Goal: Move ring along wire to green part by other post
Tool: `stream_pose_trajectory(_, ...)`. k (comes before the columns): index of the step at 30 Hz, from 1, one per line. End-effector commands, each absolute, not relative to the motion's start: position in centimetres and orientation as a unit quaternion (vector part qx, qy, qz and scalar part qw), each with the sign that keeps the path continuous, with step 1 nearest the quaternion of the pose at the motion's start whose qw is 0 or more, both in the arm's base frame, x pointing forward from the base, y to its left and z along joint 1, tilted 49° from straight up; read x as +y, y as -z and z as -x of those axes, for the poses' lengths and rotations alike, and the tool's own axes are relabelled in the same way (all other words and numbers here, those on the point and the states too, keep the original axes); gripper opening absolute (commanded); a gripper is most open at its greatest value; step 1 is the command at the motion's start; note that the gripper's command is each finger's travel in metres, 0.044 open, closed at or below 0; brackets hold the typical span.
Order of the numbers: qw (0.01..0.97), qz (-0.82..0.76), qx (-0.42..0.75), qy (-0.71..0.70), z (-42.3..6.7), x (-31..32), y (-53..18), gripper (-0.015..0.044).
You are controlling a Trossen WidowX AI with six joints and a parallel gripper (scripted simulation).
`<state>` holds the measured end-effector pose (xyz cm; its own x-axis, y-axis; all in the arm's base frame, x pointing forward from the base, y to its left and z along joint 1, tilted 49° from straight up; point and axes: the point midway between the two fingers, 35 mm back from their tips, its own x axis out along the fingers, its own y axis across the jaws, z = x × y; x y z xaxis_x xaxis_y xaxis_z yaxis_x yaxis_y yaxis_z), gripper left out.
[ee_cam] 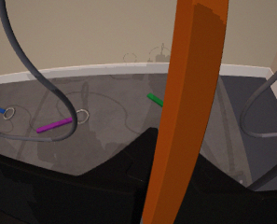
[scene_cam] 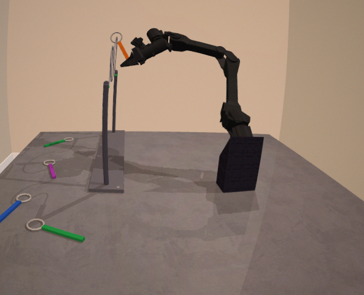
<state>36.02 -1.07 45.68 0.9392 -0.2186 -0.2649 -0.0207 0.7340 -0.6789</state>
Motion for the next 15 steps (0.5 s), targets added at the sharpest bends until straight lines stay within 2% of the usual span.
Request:
stream_pose_trajectory(1, 0.907, 0.386, 0.159, 0.063, -35.89, -1.20, -45.79, -0.0150)
stream_pose_trajectory(15, 0.871, 0.463, 0.136, 0.088, -35.98, -1.62, -46.25, -0.0150)
